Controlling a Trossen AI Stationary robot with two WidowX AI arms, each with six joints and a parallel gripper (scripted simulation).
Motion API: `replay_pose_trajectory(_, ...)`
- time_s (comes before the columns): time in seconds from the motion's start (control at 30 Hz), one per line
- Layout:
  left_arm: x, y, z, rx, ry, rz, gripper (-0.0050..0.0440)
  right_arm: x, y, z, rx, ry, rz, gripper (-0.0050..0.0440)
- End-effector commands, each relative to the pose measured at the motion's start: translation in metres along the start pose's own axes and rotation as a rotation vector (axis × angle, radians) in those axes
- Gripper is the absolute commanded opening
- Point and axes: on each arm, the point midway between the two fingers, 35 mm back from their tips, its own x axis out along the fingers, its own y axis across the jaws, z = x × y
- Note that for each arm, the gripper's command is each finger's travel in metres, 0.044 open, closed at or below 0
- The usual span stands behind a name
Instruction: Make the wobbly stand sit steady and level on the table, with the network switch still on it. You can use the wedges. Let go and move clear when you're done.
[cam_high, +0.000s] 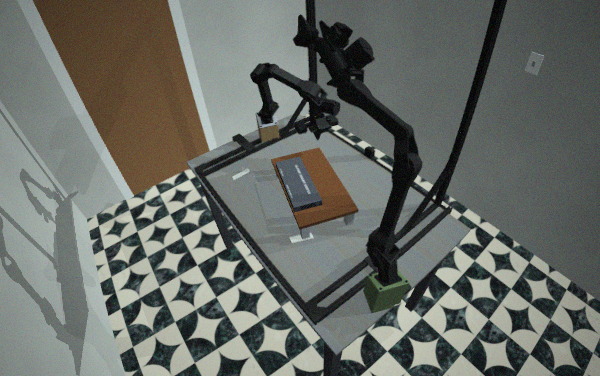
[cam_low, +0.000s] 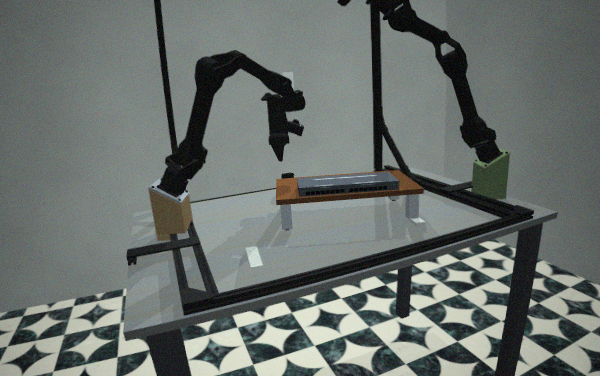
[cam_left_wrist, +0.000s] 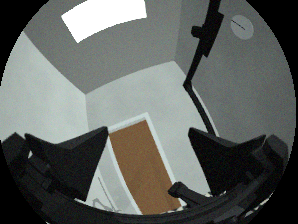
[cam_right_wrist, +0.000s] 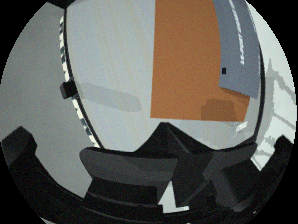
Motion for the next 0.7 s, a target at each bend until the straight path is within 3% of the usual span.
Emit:
replay_pose_trajectory(0.0, -0.008, -0.003, -0.005, 0.003, 0.042, -0.01, 0.044, 0.0, 0.0, 0.0, 0.0, 0.0, 0.0, 0.0)
replay_pose_trajectory(0.07, -0.008, -0.003, -0.005, 0.003, 0.042, -0.01, 0.044, 0.0, 0.0, 0.0, 0.0, 0.0, 0.0, 0.0)
replay_pose_trajectory(0.1, -0.004, -0.001, -0.017, -0.001, 0.067, -0.006, 0.044, 0.0, 0.0, 0.0, 0.0, 0.0, 0.0, 0.0)
replay_pose_trajectory(0.43, -0.067, -0.014, -0.129, -0.025, 0.54, -0.065, 0.044, 0.0, 0.0, 0.0, 0.0, 0.0, 0.0, 0.0)
replay_pose_trajectory(0.63, -0.067, -0.014, -0.129, -0.025, 0.54, -0.065, 0.044, 0.0, 0.0, 0.0, 0.0, 0.0, 0.0, 0.0)
replay_pose_trajectory(0.67, -0.067, -0.013, -0.14, -0.028, 0.568, -0.061, 0.044, 0.0, 0.0, 0.0, 0.0, 0.0, 0.0, 0.0)
